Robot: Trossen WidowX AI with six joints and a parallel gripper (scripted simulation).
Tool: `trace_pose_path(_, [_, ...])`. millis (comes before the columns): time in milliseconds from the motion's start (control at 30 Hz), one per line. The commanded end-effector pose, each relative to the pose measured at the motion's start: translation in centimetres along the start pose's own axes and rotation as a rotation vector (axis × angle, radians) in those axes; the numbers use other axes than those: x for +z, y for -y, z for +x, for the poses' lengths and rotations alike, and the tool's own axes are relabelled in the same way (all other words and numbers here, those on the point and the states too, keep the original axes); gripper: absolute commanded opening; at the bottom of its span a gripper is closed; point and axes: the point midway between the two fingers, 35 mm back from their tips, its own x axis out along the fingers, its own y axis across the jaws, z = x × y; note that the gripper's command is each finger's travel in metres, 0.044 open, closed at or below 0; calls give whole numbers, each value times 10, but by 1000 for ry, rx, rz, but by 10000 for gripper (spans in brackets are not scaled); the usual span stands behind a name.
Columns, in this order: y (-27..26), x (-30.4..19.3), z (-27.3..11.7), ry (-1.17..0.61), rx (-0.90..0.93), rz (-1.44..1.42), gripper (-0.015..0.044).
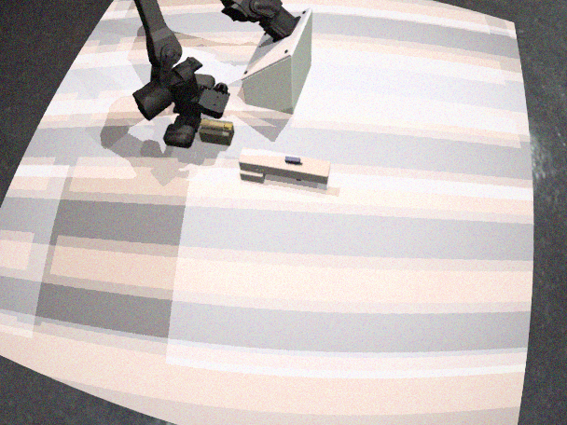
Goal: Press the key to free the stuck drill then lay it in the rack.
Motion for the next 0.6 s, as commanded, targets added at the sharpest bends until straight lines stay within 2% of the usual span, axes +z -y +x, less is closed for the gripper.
trace_pose_path(0, [0,1,5,4,-2,-5,0])
trace_pose_path(233, [1,2,14,4,-2,-5,0])
trace_pose_path(567, [0,1,9,1,-2,-5,263])
